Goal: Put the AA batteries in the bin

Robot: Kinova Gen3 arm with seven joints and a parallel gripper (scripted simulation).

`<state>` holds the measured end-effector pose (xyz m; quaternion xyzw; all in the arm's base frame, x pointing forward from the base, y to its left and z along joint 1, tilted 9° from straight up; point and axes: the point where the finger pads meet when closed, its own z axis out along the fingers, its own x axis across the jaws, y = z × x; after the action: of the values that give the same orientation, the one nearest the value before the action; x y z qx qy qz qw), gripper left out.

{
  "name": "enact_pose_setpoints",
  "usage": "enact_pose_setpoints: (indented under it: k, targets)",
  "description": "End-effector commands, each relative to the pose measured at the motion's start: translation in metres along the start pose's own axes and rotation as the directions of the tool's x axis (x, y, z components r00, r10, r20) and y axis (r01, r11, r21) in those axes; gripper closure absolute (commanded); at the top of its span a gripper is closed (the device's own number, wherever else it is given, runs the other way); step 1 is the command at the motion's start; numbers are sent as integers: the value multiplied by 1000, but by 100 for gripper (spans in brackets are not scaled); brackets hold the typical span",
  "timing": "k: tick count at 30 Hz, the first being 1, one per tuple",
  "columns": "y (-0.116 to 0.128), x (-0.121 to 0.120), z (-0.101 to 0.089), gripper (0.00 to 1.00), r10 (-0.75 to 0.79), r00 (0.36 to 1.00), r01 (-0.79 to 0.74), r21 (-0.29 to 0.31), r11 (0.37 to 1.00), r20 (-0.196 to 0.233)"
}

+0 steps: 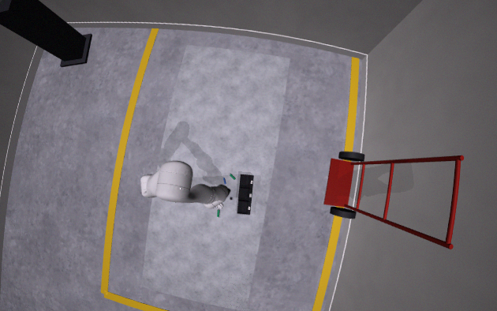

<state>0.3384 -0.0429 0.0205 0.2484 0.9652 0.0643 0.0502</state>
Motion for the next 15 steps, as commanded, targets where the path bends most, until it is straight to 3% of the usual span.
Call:
enact_pose_setpoints:
  k: [1,12,15]
  targets:
    - [0,0,0,69,0,1000,0,-1,1000,1]
    - [0,0,-7,69,0,1000,0,-1,1000,1]
    - [6,-17,-7,69,0,1000,0,-1,1000,1]
